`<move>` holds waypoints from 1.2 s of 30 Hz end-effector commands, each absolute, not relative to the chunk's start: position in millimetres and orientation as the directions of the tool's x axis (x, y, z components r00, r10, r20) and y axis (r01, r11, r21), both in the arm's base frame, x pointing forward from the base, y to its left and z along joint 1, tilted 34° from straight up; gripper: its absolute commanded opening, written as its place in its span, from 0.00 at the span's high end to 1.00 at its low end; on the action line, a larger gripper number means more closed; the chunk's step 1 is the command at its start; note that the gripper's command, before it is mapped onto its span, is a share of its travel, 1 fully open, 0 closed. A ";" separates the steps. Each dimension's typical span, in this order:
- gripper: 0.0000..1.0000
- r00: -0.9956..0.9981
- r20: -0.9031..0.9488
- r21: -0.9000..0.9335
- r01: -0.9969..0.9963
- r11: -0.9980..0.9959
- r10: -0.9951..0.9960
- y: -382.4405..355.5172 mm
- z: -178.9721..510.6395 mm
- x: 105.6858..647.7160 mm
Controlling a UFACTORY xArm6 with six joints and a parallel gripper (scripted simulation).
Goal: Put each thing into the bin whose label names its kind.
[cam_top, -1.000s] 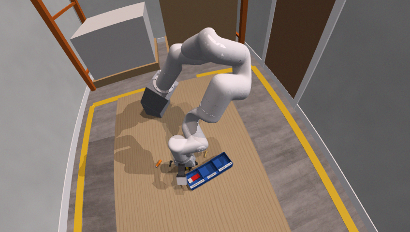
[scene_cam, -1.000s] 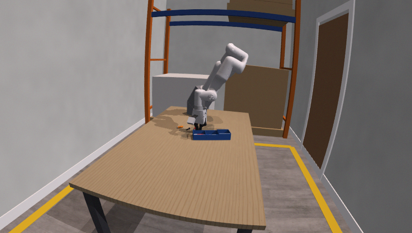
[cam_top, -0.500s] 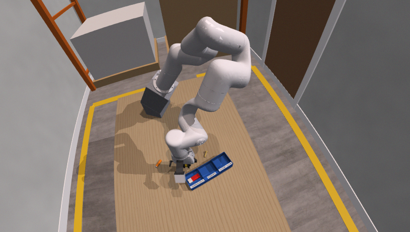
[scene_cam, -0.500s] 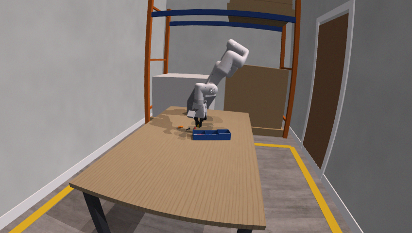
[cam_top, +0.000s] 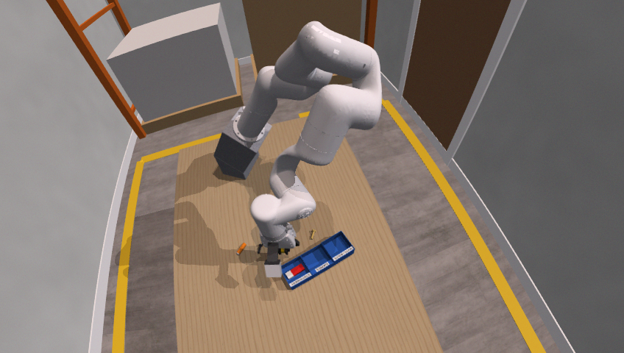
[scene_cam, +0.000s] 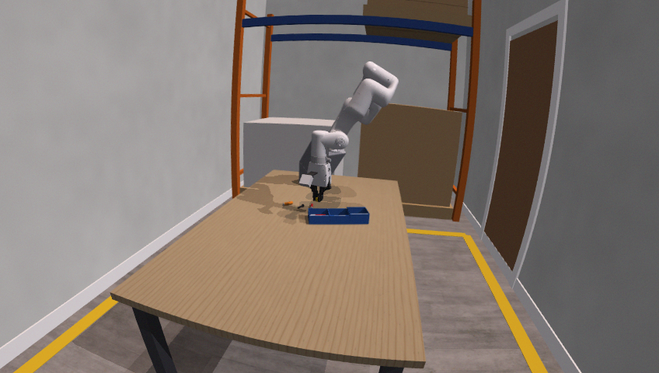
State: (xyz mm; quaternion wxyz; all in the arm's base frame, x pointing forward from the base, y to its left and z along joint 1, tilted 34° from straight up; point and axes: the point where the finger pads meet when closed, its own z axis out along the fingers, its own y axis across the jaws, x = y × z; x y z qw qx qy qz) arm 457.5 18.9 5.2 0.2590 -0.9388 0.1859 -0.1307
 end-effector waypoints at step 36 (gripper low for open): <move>1.00 0.285 -0.351 -0.441 -0.891 -0.111 -0.892 95.0 70.7 497.8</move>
